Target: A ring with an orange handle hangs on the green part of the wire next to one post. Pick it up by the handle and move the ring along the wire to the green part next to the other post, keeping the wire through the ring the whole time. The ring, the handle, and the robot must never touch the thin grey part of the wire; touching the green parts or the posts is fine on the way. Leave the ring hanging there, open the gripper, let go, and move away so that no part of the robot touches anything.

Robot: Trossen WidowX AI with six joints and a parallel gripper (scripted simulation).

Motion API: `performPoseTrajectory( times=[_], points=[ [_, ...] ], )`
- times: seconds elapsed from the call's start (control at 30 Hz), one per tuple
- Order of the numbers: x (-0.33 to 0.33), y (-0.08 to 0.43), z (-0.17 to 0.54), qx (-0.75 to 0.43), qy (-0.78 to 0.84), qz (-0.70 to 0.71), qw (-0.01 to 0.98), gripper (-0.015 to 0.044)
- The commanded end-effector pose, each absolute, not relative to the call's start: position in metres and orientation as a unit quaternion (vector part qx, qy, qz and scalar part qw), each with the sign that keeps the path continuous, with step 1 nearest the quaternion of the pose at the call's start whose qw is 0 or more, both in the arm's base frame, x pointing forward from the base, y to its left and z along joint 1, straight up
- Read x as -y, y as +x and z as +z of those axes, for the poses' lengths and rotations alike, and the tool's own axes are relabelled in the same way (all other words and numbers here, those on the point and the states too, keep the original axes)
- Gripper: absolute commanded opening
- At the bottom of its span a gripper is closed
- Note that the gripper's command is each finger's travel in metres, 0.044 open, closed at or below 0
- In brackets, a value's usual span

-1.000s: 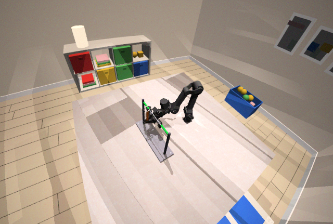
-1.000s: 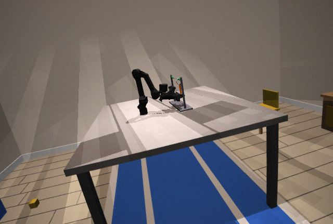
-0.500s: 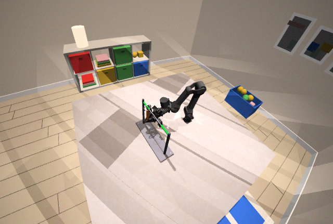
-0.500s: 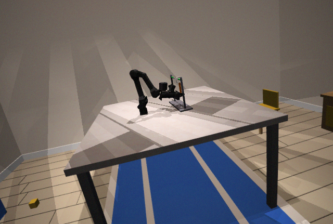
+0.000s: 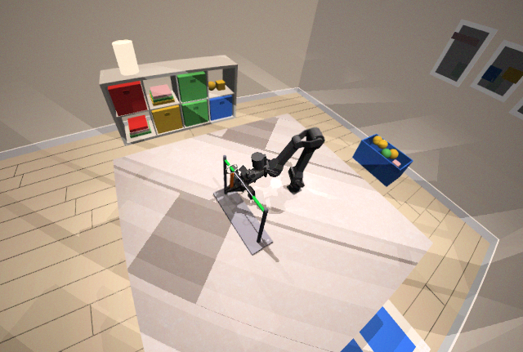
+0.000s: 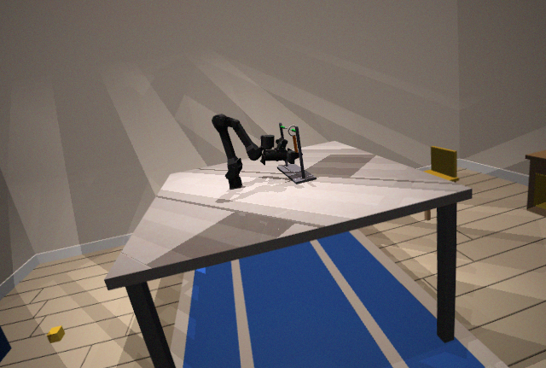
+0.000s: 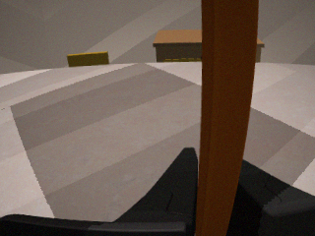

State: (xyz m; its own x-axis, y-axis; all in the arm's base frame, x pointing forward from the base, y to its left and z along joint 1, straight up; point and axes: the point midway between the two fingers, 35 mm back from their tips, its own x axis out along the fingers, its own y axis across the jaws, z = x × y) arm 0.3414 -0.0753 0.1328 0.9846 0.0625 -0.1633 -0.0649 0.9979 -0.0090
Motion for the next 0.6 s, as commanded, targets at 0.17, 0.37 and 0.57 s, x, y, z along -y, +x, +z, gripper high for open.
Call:
performPoseTrajectory(
  times=[0.17,0.37,0.57],
  points=[
    [0.0754,0.3414,0.1346,-0.079,-0.010,0.032,0.996,-0.0150],
    [0.0754,0.3414,0.1346,-0.079,-0.010,0.032,0.996,-0.0150],
    [0.0719,0.3413,0.1347,-0.080,-0.009,0.032,0.996,-0.0150]
  ],
)
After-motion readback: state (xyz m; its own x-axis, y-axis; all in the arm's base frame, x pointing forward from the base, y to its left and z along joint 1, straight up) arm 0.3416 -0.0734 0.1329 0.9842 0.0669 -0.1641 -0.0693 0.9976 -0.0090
